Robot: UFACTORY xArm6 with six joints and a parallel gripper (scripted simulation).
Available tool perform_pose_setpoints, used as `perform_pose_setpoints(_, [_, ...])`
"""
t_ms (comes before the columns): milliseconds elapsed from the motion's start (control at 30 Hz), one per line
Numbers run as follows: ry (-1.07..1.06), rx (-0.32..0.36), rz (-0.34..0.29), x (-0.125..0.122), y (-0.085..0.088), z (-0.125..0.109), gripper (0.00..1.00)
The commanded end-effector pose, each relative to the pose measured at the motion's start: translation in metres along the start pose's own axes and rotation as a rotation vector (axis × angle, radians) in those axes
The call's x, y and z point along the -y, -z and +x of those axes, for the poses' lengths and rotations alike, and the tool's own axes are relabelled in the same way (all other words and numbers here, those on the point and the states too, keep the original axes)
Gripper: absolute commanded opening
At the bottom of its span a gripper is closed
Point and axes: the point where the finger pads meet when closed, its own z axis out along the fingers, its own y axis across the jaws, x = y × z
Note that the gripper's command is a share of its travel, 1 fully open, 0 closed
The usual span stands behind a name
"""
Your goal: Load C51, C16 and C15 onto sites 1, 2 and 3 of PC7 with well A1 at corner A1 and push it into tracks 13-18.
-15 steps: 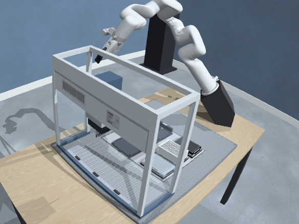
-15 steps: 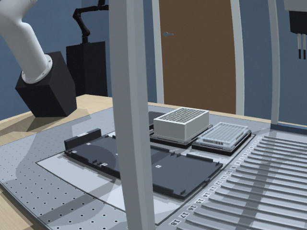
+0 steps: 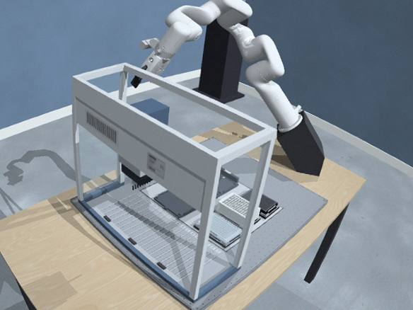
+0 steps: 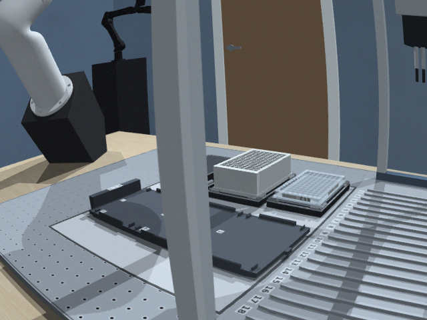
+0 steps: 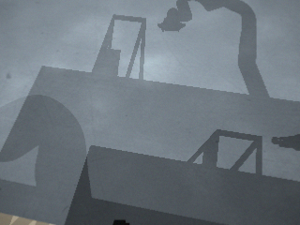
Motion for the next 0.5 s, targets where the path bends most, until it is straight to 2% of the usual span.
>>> perform_pose_setpoints(0, [-0.002, 0.000, 0.002, 0.000, 0.001, 0.001, 1.00])
perform_pose_setpoints(33, [-0.002, 0.000, 0.002, 0.000, 0.001, 0.001, 1.00])
perform_pose_setpoints(133, [-0.013, 0.056, -0.080, -0.009, -0.010, -0.004, 1.00])
perform_pose_setpoints(233, [-0.013, 0.056, -0.081, -0.018, -0.018, -0.009, 1.00])
perform_pose_setpoints(467, [0.186, 0.094, -0.053, 0.005, -0.018, -0.033, 1.00])
